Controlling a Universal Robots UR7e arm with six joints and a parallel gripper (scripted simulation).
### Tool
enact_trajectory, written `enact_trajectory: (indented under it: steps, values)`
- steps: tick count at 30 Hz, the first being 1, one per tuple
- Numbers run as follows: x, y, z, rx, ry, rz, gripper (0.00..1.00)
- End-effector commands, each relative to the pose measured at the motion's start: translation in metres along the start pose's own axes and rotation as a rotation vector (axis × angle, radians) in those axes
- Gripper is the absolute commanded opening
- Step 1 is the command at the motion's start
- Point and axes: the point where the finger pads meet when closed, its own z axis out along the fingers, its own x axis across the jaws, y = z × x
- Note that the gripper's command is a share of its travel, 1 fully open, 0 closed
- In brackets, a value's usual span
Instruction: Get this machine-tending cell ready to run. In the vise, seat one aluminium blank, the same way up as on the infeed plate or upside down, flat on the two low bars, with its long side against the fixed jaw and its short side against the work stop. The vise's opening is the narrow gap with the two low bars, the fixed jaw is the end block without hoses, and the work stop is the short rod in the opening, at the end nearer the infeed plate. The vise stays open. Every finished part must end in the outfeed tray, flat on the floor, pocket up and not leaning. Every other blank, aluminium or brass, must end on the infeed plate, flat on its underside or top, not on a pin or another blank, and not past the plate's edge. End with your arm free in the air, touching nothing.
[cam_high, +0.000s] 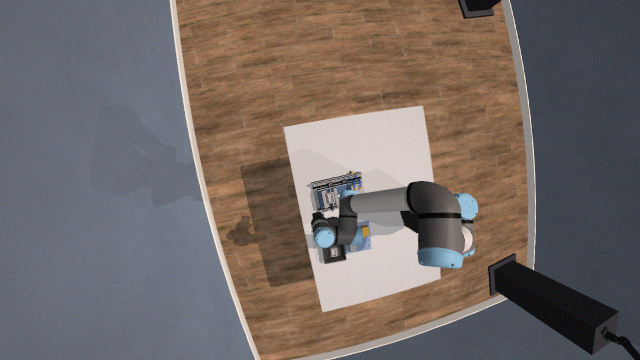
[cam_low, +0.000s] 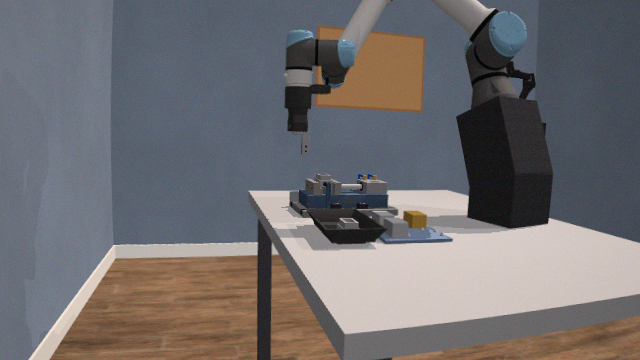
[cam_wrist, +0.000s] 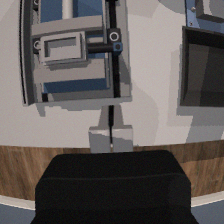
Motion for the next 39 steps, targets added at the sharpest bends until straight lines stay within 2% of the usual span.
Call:
enact_trajectory:
  steps: [1,4,39]
  values:
    - [-0.051,-0.015,-0.002,-0.007,-0.001,-0.003,0.0]
    - [-0.061,-0.018,-0.002,-0.007,-0.002,-0.003,0.0]
    - [-0.062,-0.019,-0.002,-0.007,-0.003,-0.003,0.0]
